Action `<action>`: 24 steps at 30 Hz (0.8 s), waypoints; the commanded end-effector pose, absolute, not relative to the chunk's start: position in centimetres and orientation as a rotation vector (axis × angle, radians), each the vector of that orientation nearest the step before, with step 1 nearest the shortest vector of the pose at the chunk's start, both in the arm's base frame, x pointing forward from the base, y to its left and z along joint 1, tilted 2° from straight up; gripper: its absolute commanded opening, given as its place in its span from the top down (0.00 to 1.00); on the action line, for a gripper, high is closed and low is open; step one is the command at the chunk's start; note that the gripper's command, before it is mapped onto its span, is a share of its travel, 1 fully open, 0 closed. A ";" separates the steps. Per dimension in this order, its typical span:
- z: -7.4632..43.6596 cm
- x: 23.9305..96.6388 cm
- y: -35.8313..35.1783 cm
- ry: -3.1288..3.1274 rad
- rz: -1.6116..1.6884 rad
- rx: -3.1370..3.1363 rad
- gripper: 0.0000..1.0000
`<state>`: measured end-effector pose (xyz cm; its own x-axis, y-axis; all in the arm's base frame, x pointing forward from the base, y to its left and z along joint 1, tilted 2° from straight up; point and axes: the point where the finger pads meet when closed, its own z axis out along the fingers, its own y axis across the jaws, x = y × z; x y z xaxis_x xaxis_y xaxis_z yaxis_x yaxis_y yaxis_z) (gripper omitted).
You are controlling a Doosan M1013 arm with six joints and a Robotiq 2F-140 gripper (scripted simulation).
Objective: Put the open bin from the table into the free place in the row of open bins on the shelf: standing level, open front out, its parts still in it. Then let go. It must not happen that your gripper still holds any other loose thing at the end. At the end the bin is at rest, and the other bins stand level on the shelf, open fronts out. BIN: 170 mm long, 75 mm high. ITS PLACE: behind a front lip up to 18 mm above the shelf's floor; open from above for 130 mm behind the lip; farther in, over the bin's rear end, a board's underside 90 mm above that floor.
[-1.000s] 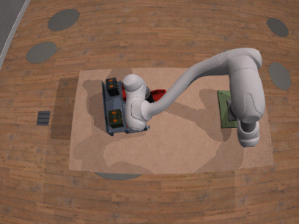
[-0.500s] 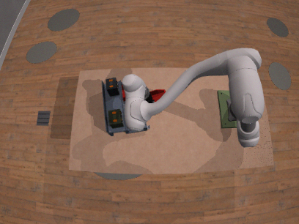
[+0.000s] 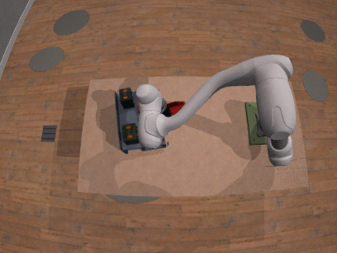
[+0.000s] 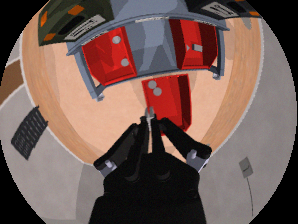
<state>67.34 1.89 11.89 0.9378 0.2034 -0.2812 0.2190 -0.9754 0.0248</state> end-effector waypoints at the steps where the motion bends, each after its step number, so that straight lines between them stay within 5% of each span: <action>1: 12.2 67.8 2.0 0.333 -0.434 3.032 1.00; 24: 12.2 69.9 2.5 0.333 -0.434 3.032 1.00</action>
<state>69.40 2.28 11.91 0.9377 0.2039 -0.2815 0.2200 -0.9752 0.0264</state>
